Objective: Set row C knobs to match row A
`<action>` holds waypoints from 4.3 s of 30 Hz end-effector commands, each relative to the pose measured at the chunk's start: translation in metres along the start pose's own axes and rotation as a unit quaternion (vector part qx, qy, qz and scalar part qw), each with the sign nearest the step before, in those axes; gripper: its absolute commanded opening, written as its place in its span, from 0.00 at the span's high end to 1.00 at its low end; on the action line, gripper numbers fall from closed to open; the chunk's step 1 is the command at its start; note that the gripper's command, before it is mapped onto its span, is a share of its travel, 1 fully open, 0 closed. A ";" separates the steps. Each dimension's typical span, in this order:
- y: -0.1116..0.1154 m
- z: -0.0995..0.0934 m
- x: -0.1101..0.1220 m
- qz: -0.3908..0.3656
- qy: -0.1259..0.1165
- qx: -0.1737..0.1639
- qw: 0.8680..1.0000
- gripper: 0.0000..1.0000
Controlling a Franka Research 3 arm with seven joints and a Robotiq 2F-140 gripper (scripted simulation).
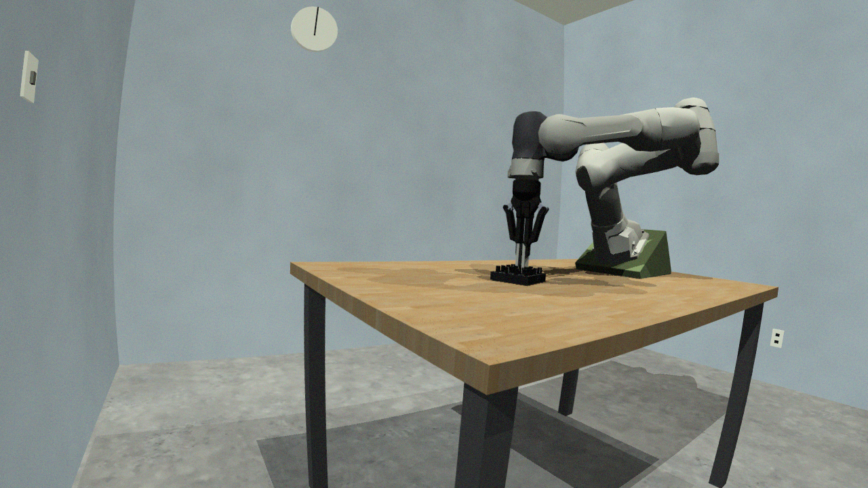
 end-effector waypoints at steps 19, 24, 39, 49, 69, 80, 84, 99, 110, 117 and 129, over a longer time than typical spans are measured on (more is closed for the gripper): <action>0.000 0.001 -0.001 0.028 -0.002 0.001 1.000 0.95; 0.000 0.001 -0.001 0.028 -0.002 0.001 1.000 0.88; 0.000 0.001 -0.001 0.028 -0.002 0.001 1.000 0.88; 0.000 -0.013 -0.001 0.028 -0.002 0.001 1.000 0.88; 0.000 -0.037 0.000 0.028 -0.002 0.001 1.000 0.88; 0.000 -0.039 0.000 -0.008 -0.002 0.001 1.000 0.88; 0.000 -0.040 0.000 -0.070 -0.002 0.001 0.998 0.88; 0.000 -0.044 0.001 -0.194 -0.002 0.001 0.981 0.88; 0.000 -0.046 0.001 -0.276 -0.002 0.001 0.961 0.88; 0.000 -0.047 0.002 -0.329 -0.002 0.001 0.944 0.88; 0.000 -0.049 0.002 -0.415 -0.002 0.001 0.910 0.88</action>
Point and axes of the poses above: the point where the finger pads meet when closed, its own z axis out along the fingers, its own x axis across the jaws, y = z × x, the point moved 5 cm from there along -z, back along the fingers, and after that the axes turned 9 degrees about z, right-handed, at the moved point
